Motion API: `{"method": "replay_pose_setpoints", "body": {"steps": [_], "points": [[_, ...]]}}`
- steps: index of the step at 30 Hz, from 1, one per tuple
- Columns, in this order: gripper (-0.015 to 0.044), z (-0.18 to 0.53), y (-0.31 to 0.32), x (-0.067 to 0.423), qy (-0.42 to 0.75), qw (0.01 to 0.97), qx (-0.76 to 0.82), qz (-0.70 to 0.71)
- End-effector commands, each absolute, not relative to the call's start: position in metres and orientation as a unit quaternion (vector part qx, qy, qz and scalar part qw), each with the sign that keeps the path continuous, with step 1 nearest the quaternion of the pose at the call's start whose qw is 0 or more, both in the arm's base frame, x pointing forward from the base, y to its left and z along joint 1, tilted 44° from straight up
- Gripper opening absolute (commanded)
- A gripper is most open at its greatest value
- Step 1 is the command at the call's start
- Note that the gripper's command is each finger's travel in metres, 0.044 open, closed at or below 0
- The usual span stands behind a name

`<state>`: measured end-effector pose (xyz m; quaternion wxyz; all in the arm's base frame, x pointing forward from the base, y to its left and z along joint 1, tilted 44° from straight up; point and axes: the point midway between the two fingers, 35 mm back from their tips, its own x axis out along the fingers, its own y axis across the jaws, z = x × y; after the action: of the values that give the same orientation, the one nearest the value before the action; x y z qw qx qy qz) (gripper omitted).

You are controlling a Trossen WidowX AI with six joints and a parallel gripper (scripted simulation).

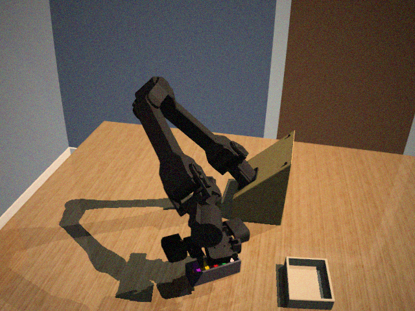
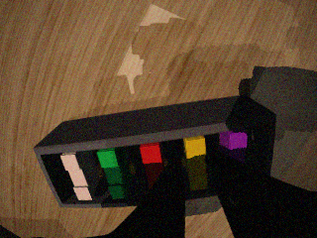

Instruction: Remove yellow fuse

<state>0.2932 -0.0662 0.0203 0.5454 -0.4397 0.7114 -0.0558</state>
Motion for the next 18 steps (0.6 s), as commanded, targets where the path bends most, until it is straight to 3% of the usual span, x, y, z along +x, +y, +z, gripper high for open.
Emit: {"method": "replay_pose_setpoints", "body": {"steps": [1, 12, 18], "points": [[0.0074, 0.0193, -0.0675, 0.2934, 0.711, 0.544, -0.442, -0.056], [0.0001, 0.0199, -0.0666, 0.293, 0.712, 0.545, -0.44, -0.056], [0.0, 0.0207, -0.0657, 0.2931, 0.712, 0.545, -0.44, -0.056]]}}
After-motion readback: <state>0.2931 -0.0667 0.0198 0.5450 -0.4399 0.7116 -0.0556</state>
